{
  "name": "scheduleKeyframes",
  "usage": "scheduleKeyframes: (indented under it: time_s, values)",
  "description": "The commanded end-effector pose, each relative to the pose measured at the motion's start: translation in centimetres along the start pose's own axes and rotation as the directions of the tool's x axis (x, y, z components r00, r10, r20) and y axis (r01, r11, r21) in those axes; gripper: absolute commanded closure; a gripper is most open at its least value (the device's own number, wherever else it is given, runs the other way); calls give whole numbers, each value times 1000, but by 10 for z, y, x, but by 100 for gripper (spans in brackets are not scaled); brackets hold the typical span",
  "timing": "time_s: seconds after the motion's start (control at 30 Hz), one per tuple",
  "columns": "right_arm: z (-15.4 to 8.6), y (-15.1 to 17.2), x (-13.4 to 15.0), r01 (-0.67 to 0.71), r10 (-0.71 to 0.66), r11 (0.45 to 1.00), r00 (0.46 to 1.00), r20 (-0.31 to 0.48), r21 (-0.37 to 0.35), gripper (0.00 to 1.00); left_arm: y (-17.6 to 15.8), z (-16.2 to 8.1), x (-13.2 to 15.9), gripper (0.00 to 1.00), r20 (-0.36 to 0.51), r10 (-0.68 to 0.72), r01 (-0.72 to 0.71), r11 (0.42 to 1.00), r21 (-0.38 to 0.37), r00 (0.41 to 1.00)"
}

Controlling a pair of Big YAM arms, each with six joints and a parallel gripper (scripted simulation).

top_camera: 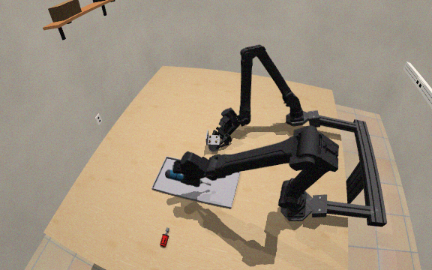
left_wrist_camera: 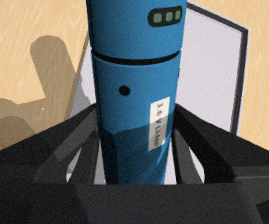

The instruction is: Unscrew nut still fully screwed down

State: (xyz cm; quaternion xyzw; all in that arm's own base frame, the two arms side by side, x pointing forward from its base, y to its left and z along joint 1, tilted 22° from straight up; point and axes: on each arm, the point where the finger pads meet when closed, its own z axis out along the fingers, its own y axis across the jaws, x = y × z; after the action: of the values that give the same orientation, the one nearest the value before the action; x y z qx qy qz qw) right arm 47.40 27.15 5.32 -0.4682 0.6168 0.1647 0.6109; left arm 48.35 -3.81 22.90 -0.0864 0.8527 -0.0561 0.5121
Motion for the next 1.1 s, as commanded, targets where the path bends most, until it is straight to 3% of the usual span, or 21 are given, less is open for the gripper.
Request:
scheduleKeyframes:
  time_s: [0.0,0.13,0.17,0.3,0.37,0.47,0.53,0.67,0.8,0.87,0.93,1.07]
  values:
    - [3,-3,-6,6,-6,1000,1000,13,6,41,-32,-10,-29,58,100,57,-64,996,63,993]
    - [3,-3,-6,6,-6,1000,1000,13,6,41,-45,-3,-11,58,95,104,-112,990,83,990]
    - [3,-3,-6,6,-6,1000,1000,13,6,41,-52,-5,-33,58,130,97,-110,990,92,987]
    - [3,-3,-6,6,-6,1000,1000,13,6,41,-47,-8,-43,58,148,89,-102,991,83,985]
    - [3,-3,-6,6,-6,1000,1000,13,6,41,-54,-10,-13,58,125,120,-132,986,99,985]
    - [3,-3,-6,6,-6,1000,1000,13,6,41,-67,-15,-13,58,154,144,-164,979,120,977]
    - [3,-3,-6,6,-6,1000,1000,13,6,41,-80,-18,-27,58,195,154,-182,974,135,969]
    - [3,-3,-6,6,-6,1000,1000,13,6,41,-90,-14,-2,58,188,200,-229,961,152,962]
    - [3,-3,-6,6,-6,1000,1000,13,6,41,-99,-22,-37,58,255,185,-229,961,156,949]
    - [3,-3,-6,6,-6,1000,1000,13,6,41,-99,-22,-37,58,255,185,-229,961,156,949]
    - [3,-3,-6,6,-6,1000,1000,13,6,41,-103,-26,-8,58,237,213,-257,951,171,948]
    - [3,-3,-6,6,-6,1000,1000,13,6,41,-123,-35,-16,58,294,230,-293,937,192,928]
